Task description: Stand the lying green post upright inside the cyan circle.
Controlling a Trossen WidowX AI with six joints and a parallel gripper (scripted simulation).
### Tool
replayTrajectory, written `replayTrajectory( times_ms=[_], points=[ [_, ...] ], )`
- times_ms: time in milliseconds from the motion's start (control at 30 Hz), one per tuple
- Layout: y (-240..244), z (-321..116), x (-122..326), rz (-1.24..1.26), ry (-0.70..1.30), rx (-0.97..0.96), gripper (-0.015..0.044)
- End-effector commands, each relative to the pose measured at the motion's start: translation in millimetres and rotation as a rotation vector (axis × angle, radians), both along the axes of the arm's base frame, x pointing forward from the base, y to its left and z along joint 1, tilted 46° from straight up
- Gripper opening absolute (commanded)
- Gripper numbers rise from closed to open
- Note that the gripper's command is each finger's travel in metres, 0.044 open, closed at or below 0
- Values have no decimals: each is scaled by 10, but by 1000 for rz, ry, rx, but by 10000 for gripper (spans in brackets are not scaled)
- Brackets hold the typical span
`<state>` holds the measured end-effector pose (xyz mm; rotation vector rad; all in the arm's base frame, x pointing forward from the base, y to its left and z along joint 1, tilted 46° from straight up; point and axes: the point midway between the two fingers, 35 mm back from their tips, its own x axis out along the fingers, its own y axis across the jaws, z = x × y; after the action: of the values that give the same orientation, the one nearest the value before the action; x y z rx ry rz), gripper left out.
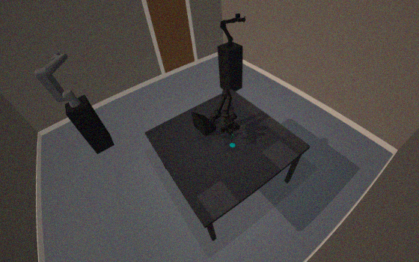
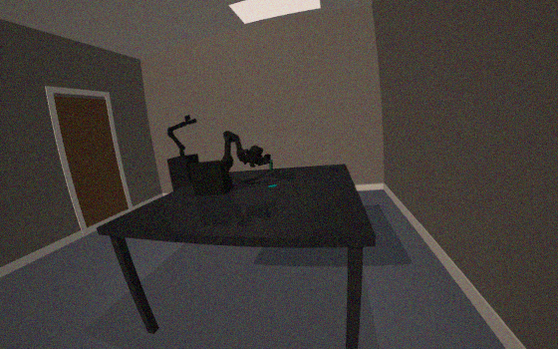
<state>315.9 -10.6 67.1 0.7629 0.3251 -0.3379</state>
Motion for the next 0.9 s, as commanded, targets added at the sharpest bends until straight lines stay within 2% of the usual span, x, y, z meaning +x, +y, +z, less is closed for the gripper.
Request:
replayTrajectory(
  times_ms=[0, 867],
  points=[
    [4, 26, -47, -15, -30, 14, 22],
    [91, -38, -44, -24, -44, 24, 22]
  ],
)
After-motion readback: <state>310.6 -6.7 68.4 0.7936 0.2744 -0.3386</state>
